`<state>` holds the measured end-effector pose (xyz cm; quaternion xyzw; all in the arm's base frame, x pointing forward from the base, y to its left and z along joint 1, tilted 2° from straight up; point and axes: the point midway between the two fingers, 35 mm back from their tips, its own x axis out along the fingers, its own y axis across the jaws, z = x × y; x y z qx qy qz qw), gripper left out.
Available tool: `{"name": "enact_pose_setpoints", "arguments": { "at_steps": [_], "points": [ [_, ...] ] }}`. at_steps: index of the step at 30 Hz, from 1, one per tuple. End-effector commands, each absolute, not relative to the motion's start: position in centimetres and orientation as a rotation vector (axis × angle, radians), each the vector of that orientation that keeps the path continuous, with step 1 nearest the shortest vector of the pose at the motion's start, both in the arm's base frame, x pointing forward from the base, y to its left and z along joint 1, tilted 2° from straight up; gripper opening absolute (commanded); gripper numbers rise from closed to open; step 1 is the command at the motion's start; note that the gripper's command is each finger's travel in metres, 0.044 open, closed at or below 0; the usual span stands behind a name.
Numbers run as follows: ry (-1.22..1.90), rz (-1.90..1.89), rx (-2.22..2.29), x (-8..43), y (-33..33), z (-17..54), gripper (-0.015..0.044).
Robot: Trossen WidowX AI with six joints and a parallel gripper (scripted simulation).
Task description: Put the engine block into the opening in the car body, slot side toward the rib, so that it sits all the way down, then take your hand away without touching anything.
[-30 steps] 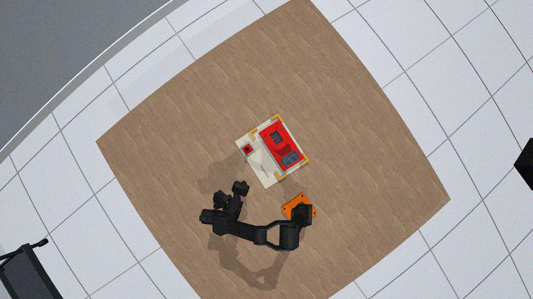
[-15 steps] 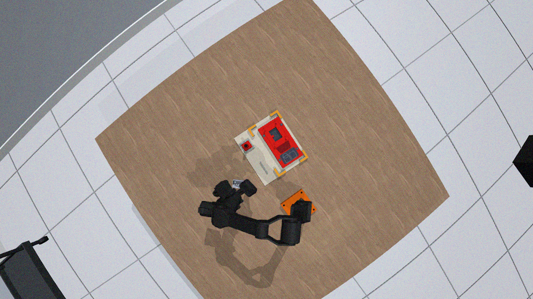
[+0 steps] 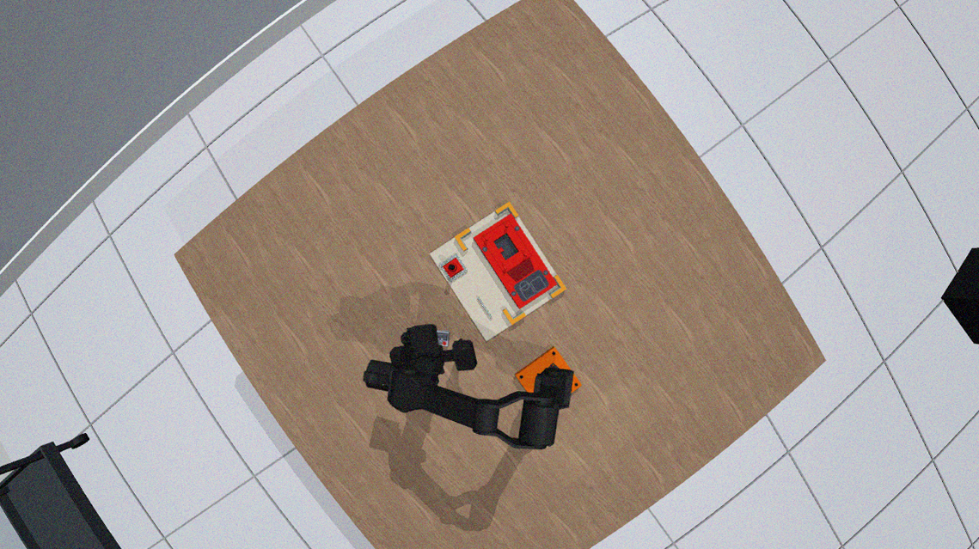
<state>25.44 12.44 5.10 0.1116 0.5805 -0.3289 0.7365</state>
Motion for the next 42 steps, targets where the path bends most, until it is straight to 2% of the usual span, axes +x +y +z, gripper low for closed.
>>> {"name": "enact_pose_setpoints", "arguments": {
  "at_steps": [1, 42],
  "points": [
    [1.246, -0.791, 0.381, 25.6, 12.5, 5.5, 0.044],
    [0.777, -1.62, 1.6, 26.3, 12.4, 7.1, 0.044]
  ]
}}
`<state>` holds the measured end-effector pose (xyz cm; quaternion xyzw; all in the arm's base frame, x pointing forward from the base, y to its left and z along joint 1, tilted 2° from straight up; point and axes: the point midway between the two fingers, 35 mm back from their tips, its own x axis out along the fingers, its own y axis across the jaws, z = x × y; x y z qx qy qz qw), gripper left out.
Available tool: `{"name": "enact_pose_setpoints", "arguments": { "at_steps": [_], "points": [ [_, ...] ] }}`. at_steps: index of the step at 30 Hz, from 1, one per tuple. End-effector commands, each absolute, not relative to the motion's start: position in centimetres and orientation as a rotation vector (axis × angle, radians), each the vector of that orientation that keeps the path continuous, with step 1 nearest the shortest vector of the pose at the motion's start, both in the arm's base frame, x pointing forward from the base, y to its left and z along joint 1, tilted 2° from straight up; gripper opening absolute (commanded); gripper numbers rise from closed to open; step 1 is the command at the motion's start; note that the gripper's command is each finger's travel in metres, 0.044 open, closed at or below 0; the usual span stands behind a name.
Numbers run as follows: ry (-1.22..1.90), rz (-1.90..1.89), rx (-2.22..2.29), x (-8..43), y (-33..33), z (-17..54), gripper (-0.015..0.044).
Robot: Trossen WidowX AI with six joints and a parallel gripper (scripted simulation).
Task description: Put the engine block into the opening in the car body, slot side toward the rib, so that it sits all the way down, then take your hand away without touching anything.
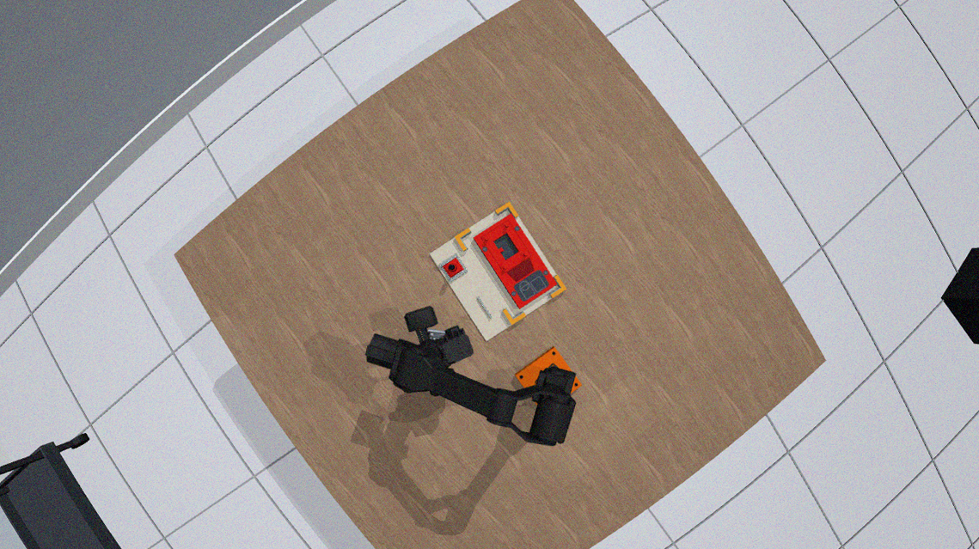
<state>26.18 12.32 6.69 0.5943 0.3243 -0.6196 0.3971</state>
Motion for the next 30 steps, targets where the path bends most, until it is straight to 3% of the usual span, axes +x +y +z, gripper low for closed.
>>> {"name": "enact_pose_setpoints", "arguments": {
  "at_steps": [1, 10, 30],
  "points": [
    [0.76, -1.641, 1.627, 26.4, 12.4, 7.2, 0.044],
    [0.605, -1.817, 1.846, 26.6, 12.4, 7.7, 0.044],
    [0.601, -1.82, 1.85, 27.3, 11.6, 5.9, 0.044]
  ]
}}
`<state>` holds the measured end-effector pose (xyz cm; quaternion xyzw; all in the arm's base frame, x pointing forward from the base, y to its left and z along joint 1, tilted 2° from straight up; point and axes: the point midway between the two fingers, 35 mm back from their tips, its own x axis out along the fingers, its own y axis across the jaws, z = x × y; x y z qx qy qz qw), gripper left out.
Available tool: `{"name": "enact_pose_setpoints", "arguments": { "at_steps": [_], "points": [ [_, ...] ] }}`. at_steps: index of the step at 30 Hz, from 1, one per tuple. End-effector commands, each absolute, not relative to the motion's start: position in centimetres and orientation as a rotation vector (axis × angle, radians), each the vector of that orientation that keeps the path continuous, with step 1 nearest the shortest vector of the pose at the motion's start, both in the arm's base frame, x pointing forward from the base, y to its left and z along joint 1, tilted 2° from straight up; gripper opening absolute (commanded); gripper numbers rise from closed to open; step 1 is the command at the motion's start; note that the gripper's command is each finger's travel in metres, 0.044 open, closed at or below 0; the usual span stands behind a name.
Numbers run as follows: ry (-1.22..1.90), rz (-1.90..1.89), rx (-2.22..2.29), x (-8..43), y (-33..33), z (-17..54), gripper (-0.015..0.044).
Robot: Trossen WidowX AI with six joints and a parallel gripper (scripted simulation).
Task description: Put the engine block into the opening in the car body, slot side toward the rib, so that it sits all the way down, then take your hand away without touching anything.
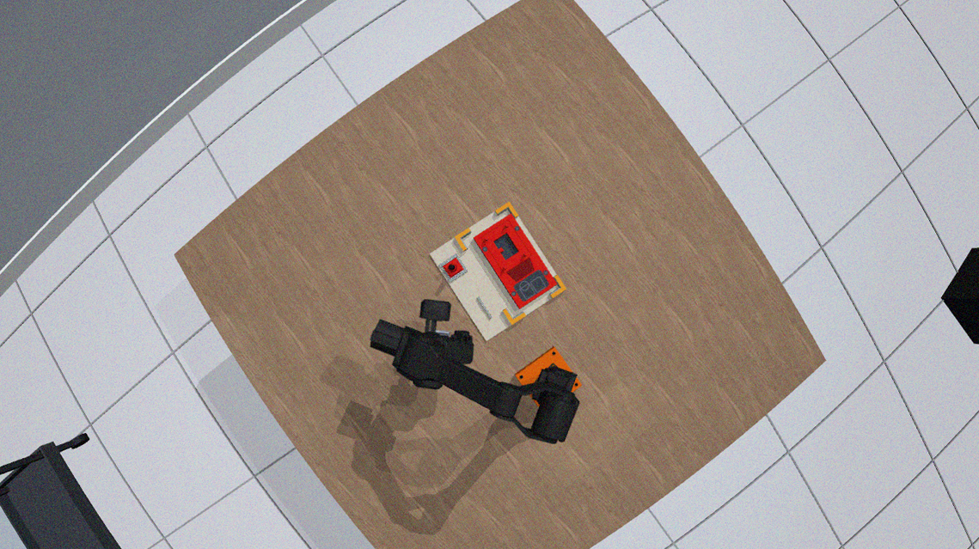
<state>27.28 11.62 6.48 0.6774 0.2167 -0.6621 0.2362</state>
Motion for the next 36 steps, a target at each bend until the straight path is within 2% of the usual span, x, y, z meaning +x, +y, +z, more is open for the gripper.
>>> {"name": "enact_pose_setpoints", "arguments": {
  "at_steps": [1, 17, 28, 35, 36],
  "points": [
    [0.601, -1.82, 1.85, 27.3, 11.6, 5.8, 0.044],
    [0.601, -1.82, 1.85, 27.3, 11.6, 3.5, 0.044],
    [0.601, -1.82, 1.85, 27.3, 11.6, 3.5, 0.0151],
    [0.601, -1.82, 1.85, 27.3, 11.6, 3.5, 0.0105],
    [0.601, -1.82, 1.85, 27.3, 11.6, 3.5, 0.0078]
  ]
}}
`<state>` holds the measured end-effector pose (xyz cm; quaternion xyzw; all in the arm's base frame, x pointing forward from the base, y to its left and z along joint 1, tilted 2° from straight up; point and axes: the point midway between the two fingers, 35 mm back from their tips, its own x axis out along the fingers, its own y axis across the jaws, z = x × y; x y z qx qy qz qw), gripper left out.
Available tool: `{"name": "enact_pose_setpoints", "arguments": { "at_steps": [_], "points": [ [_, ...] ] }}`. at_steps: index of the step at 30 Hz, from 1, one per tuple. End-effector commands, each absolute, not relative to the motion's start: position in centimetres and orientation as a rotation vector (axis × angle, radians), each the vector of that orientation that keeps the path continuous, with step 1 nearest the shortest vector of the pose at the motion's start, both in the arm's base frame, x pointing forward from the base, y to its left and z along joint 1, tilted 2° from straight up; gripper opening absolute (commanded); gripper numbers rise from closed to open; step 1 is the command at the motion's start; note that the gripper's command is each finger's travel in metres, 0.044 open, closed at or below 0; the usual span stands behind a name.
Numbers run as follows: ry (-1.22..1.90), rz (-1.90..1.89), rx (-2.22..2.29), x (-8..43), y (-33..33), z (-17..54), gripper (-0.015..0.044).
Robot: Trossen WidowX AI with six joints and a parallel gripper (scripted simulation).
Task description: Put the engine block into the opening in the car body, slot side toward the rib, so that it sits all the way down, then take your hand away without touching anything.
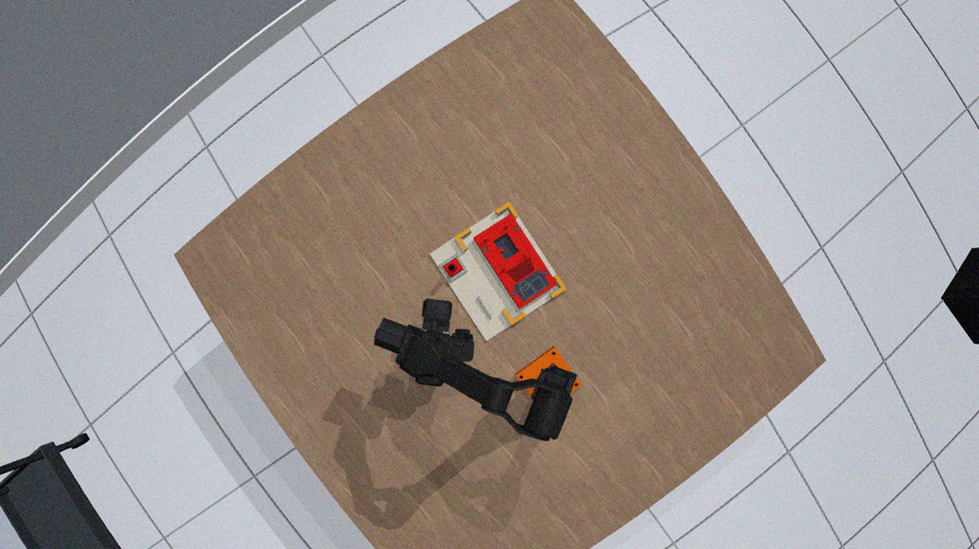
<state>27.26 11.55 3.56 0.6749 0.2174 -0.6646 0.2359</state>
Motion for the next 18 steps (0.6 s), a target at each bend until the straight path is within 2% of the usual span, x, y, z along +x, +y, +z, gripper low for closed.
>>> {"name": "enact_pose_setpoints", "arguments": {
  "at_steps": [1, 3, 18],
  "points": [
    [0.604, -1.818, 1.849, 27.3, 11.6, 3.5, 0.0052],
    [0.623, -1.8, 1.844, 27.3, 11.6, 3.7, 0.0],
    [0.641, -1.783, 1.84, 27.9, 12.0, 8.2, 0.0]
  ]
}}
